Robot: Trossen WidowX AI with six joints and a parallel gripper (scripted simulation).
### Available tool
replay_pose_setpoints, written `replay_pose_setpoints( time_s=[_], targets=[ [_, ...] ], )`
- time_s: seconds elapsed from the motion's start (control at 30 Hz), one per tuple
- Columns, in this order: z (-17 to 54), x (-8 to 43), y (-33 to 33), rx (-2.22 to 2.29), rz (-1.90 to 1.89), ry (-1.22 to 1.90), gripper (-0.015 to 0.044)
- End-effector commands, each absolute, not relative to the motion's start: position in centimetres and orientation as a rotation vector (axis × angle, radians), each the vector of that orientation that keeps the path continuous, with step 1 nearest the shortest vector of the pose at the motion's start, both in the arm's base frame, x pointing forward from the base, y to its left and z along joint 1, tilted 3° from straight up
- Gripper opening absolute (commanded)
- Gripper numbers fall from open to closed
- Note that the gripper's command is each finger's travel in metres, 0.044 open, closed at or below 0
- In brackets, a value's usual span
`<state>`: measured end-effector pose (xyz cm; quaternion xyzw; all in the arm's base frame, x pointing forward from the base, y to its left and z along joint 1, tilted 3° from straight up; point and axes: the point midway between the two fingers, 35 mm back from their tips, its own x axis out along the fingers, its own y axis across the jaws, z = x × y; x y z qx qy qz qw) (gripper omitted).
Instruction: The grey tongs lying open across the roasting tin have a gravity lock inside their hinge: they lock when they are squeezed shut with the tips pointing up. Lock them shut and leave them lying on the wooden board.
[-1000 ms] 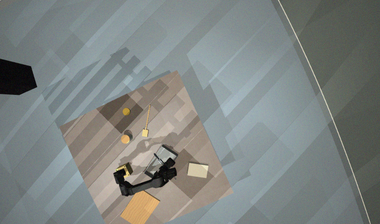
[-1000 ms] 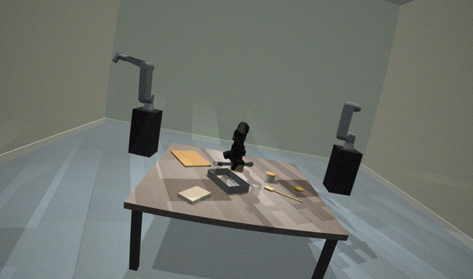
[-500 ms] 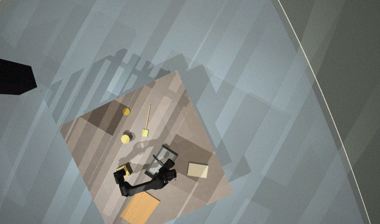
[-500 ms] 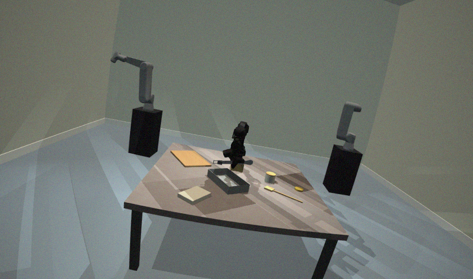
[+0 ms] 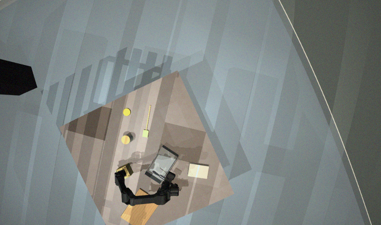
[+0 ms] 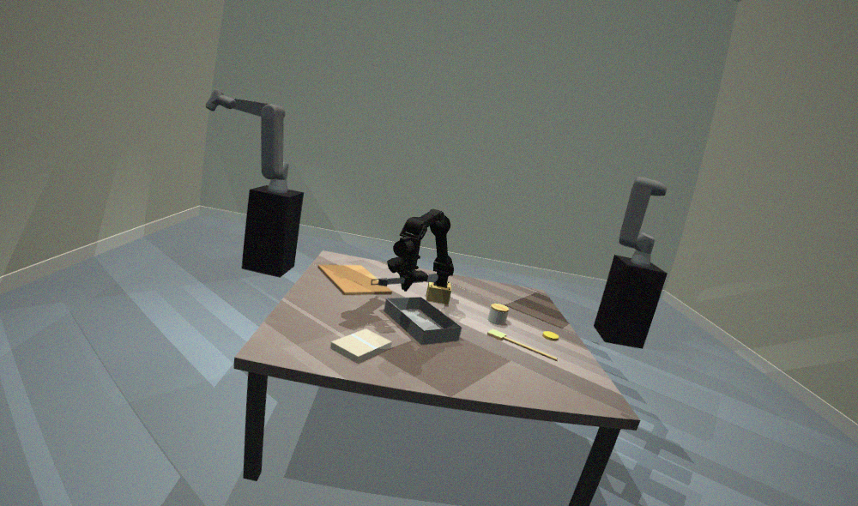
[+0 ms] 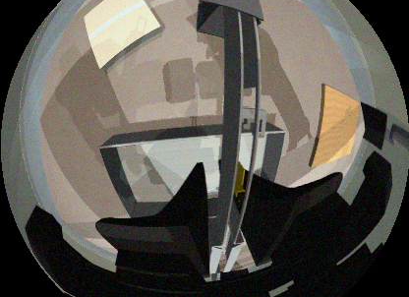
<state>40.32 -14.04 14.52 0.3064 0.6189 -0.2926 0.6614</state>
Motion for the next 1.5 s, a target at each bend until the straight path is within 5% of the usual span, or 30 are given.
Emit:
replay_pose_setpoints(
  time_s=[0.0,0.83,1.47],
  targets=[
    [14.8,39.5,-16.2,0.65,-0.616,1.404,-0.015],
    [14.6,29.1,-31.1,0.294,-0.313,1.476,-0.015],
    [14.3,23.1,-35.6,0.157,-0.192,1.496,-0.015]
  ],
)
